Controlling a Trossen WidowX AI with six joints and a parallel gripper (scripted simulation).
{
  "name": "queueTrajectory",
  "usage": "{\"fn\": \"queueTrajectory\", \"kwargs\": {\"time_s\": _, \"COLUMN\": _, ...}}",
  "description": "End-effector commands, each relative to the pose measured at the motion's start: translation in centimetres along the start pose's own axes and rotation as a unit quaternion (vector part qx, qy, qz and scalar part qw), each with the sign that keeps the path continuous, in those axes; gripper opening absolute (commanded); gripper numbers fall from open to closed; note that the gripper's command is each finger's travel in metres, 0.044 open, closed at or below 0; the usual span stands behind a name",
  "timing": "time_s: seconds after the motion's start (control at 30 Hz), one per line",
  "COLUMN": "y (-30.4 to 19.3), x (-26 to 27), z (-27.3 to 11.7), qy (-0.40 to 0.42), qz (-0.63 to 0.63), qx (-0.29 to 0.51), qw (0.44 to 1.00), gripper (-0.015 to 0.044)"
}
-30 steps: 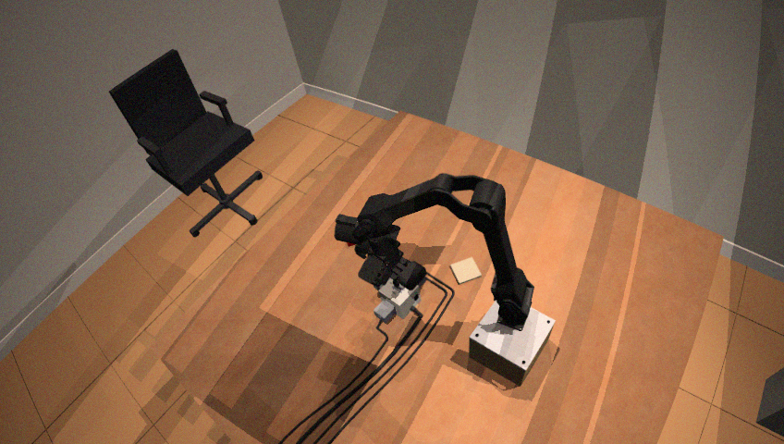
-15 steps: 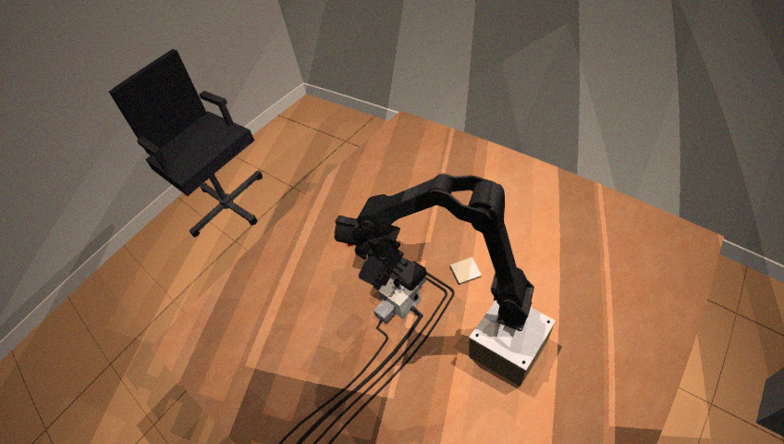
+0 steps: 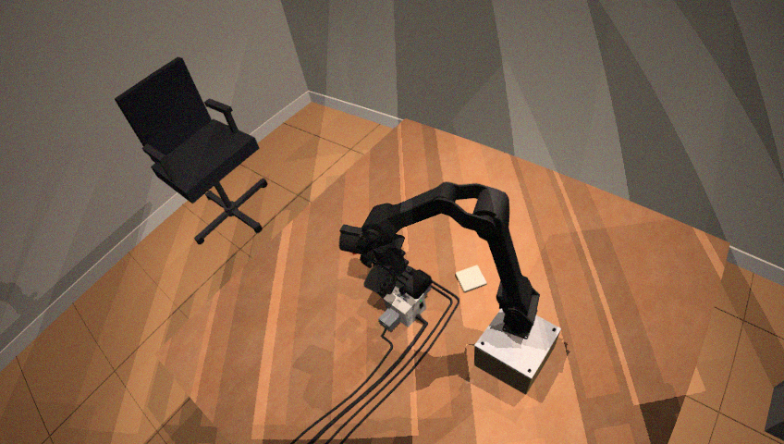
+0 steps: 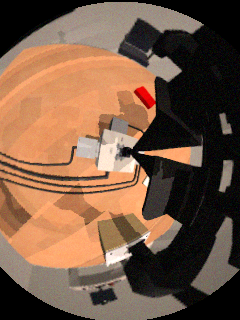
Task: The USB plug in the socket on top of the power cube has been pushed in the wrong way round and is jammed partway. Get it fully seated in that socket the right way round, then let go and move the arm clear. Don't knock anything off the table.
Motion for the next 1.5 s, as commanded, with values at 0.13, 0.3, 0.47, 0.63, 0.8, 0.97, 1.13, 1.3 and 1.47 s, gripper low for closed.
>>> {"fn": "queueTrajectory", "kwargs": {"time_s": 0.13, "y": 0.01, "x": -0.02, "z": 0.14, "qy": 0.000, "qz": 0.001, "qx": 0.005, "qw": 1.000, "gripper": 0.0000}}
{"fn": "queueTrajectory", "kwargs": {"time_s": 0.3, "y": 0.02, "x": -0.02, "z": 0.20, "qy": 0.000, "qz": 0.001, "qx": 0.005, "qw": 1.000, "gripper": 0.0000}}
{"fn": "queueTrajectory", "kwargs": {"time_s": 0.47, "y": 0.03, "x": -0.02, "z": 0.26, "qy": 0.000, "qz": 0.001, "qx": 0.005, "qw": 1.000, "gripper": 0.0000}}
{"fn": "queueTrajectory", "kwargs": {"time_s": 0.63, "y": 0.03, "x": -0.02, "z": 0.32, "qy": 0.000, "qz": 0.001, "qx": 0.005, "qw": 1.000, "gripper": 0.0000}}
{"fn": "queueTrajectory", "kwargs": {"time_s": 0.8, "y": 0.04, "x": -0.02, "z": 0.38, "qy": 0.000, "qz": 0.001, "qx": 0.005, "qw": 1.000, "gripper": 0.0000}}
{"fn": "queueTrajectory", "kwargs": {"time_s": 0.97, "y": 0.04, "x": -0.02, "z": 0.44, "qy": 0.000, "qz": 0.001, "qx": 0.005, "qw": 1.000, "gripper": 0.0000}}
{"fn": "queueTrajectory", "kwargs": {"time_s": 1.13, "y": 0.05, "x": -0.02, "z": 0.50, "qy": 0.000, "qz": 0.001, "qx": 0.005, "qw": 1.000, "gripper": 0.0000}}
{"fn": "queueTrajectory", "kwargs": {"time_s": 1.3, "y": 0.06, "x": -0.03, "z": 0.56, "qy": 0.000, "qz": 0.001, "qx": 0.005, "qw": 1.000, "gripper": 0.0000}}
{"fn": "queueTrajectory", "kwargs": {"time_s": 1.47, "y": 0.06, "x": -0.03, "z": 0.62, "qy": 0.000, "qz": 0.001, "qx": 0.005, "qw": 1.000, "gripper": 0.0000}}
Point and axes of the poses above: the point midway between the two fingers, 35 mm back from their tips, its own z axis out along the fingers, its own x axis across the jaws, y = z × x, the point moved 9 cm from there along -z, back along the fingers, and after that the axes turned 11 degrees about -z, right-handed, at the moved point
